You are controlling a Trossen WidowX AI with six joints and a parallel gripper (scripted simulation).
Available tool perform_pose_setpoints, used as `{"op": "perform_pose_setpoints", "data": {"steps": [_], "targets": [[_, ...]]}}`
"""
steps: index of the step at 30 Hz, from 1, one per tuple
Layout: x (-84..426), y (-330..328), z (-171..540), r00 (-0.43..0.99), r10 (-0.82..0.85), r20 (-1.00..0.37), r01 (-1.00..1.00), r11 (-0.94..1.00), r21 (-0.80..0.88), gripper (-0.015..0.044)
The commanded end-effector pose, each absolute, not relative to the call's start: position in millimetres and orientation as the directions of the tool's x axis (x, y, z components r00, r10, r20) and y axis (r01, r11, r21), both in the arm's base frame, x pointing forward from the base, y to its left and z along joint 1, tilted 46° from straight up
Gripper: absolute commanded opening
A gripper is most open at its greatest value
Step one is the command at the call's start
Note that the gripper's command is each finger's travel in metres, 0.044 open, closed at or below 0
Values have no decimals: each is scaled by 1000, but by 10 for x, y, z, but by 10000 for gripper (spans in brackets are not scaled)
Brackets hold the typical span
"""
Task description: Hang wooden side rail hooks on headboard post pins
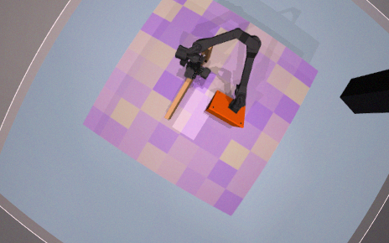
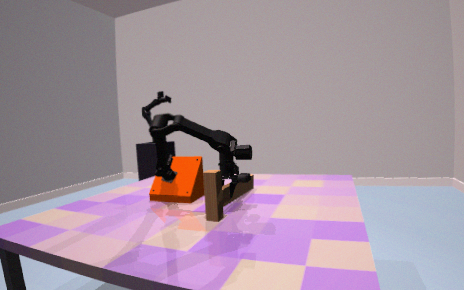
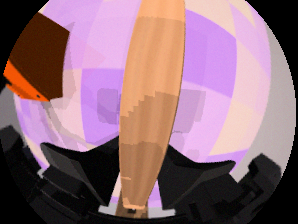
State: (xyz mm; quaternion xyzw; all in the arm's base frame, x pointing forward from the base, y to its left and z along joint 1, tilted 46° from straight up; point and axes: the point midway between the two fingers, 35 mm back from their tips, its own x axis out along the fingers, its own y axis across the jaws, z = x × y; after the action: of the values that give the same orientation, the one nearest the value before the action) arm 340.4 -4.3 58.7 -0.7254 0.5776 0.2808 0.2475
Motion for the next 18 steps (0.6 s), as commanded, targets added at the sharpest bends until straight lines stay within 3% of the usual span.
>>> {"op": "perform_pose_setpoints", "data": {"steps": [1, 18], "targets": [[3424, -17, 640, 191, -696, -692, -974, -221, -48, 0], [3427, -29, 653, 191, -696, -692, -974, -221, -48, 0]]}}
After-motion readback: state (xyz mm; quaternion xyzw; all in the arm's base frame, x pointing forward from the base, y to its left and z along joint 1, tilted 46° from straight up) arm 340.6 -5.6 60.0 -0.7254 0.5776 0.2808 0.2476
